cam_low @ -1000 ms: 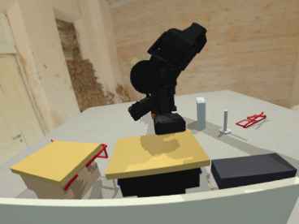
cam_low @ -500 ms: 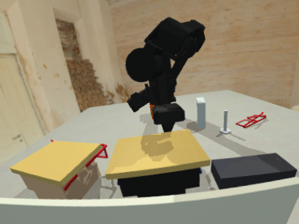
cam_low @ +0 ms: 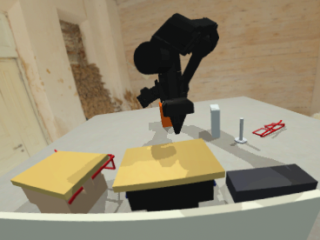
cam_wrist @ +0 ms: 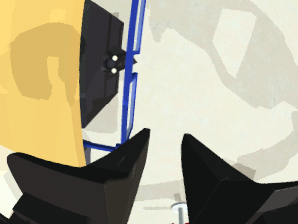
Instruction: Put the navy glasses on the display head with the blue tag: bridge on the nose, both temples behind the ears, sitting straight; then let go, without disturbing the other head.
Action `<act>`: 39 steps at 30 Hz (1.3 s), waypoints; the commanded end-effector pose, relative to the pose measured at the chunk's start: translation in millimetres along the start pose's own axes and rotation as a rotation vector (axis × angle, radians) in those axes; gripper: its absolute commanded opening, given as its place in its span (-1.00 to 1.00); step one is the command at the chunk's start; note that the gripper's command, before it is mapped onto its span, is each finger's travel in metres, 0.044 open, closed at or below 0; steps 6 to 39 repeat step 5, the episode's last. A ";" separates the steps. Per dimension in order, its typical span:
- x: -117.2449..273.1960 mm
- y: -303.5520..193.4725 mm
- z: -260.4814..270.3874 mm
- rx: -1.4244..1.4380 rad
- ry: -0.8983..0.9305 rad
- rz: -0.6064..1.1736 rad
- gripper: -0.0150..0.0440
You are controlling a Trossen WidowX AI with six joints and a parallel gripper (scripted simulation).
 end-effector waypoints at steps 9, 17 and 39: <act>6.6 0.0 -24.4 0.002 -0.011 -0.001 -0.13; 6.6 0.0 -24.4 0.002 -0.011 -0.001 -0.13; 6.6 0.0 -24.4 0.002 -0.011 -0.001 -0.13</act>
Point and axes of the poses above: the point midway between the two fingers, 35 mm back from their tips, its own x axis back along the fingers, its own z axis across the jaws, y = z × x, the point moved 5 cm from there along x, back along the fingers, and after that the axes turned 2 degrees about x, right-handed, at the moved point
